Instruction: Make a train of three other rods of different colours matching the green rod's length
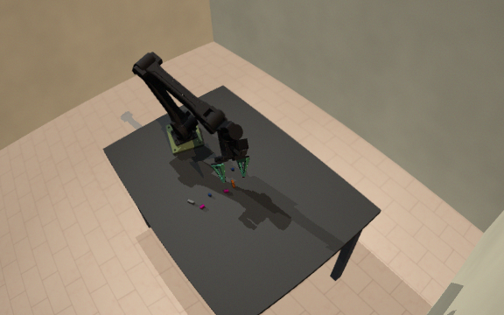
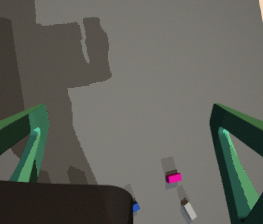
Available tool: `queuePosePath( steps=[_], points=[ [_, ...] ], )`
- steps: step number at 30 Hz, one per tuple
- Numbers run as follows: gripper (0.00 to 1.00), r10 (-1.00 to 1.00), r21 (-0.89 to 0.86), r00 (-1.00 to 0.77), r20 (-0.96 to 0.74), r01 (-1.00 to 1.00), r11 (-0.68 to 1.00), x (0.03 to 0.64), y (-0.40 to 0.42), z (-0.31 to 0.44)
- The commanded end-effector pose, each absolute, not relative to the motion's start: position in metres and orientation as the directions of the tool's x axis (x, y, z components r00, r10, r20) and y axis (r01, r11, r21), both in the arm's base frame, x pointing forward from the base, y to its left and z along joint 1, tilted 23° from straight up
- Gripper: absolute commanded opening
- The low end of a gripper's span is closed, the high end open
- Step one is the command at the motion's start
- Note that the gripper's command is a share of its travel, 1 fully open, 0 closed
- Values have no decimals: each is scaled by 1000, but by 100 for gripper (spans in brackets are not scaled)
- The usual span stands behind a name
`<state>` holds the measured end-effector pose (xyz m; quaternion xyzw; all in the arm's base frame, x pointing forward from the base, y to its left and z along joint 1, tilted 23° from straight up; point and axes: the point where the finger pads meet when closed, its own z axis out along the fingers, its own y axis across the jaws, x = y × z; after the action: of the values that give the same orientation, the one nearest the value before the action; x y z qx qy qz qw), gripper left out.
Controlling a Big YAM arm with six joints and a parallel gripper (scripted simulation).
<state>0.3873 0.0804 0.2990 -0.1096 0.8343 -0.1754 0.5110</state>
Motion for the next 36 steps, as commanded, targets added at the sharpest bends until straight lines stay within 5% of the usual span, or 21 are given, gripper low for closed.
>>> queuePosePath(
  steps=[1, 36],
  points=[
    [100, -314, -347, -381, -870, 21, 938, 394, 91, 345],
    [100, -130, -195, -445, -886, 105, 975, 400, 63, 326]
  ],
)
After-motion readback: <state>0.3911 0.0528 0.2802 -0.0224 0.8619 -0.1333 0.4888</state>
